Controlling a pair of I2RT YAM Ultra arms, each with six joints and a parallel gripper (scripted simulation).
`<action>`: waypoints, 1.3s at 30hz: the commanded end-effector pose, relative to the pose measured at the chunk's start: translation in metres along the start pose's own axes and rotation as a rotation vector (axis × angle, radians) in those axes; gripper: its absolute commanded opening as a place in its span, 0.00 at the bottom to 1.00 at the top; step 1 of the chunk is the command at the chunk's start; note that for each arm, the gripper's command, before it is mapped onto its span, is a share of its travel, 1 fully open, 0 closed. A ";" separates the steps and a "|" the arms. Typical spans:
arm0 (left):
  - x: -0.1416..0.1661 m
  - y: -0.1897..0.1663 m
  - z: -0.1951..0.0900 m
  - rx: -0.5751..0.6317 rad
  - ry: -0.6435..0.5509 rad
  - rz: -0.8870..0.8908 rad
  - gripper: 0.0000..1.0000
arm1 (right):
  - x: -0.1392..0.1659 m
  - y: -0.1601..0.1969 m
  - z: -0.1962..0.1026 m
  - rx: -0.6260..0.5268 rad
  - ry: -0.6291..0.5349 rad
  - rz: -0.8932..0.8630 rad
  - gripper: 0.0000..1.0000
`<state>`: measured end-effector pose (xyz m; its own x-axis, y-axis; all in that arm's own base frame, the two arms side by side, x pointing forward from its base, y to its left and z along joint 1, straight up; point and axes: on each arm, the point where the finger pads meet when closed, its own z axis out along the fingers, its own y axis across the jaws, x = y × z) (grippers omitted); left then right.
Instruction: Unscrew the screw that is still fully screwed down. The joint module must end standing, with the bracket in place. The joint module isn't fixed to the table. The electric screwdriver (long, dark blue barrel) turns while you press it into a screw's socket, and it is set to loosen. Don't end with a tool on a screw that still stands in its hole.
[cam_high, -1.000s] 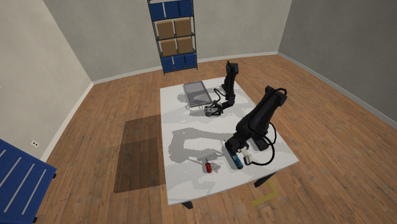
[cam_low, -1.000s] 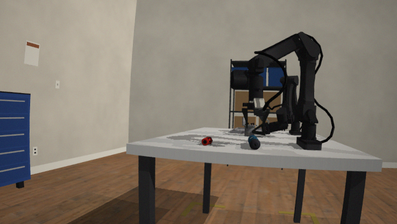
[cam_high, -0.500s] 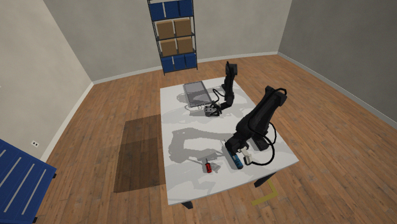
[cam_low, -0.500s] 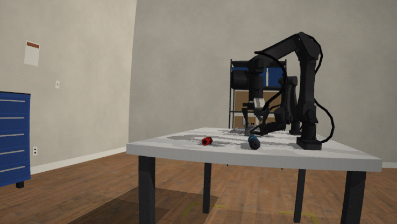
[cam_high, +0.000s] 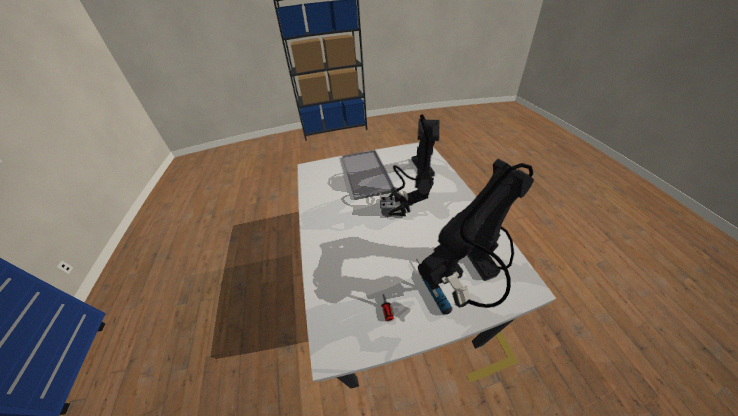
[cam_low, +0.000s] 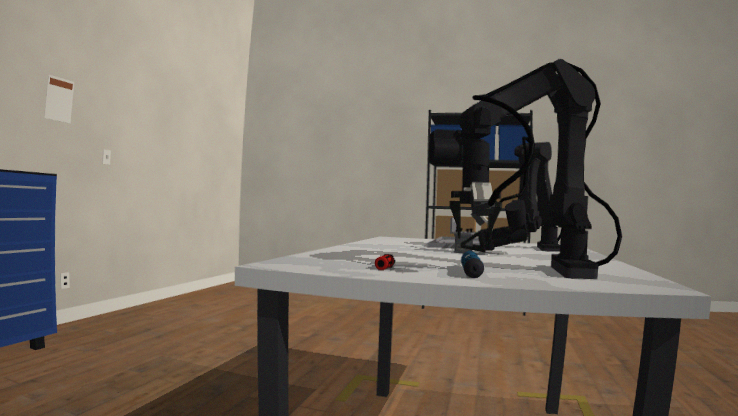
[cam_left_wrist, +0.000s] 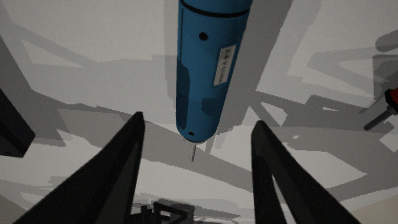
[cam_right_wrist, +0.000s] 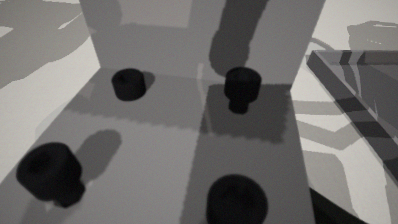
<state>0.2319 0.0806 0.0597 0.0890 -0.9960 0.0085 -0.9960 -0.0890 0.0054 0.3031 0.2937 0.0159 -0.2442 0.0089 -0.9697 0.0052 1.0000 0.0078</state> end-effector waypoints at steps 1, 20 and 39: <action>-0.002 -0.006 -0.008 0.012 -0.026 0.002 0.65 | -0.017 0.011 0.002 -0.012 -0.028 0.046 0.86; -0.002 -0.006 -0.008 0.012 -0.026 0.002 0.65 | -0.013 0.010 0.002 -0.013 -0.014 0.025 0.86; -0.002 -0.006 -0.008 0.012 -0.026 0.002 0.65 | -0.009 0.009 0.005 -0.009 -0.002 0.012 0.86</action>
<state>0.2319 0.0806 0.0597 0.0890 -0.9960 0.0085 -0.9960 -0.0890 0.0054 0.3027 0.2959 0.0143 -0.2523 0.0022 -0.9677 -0.0089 1.0000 0.0046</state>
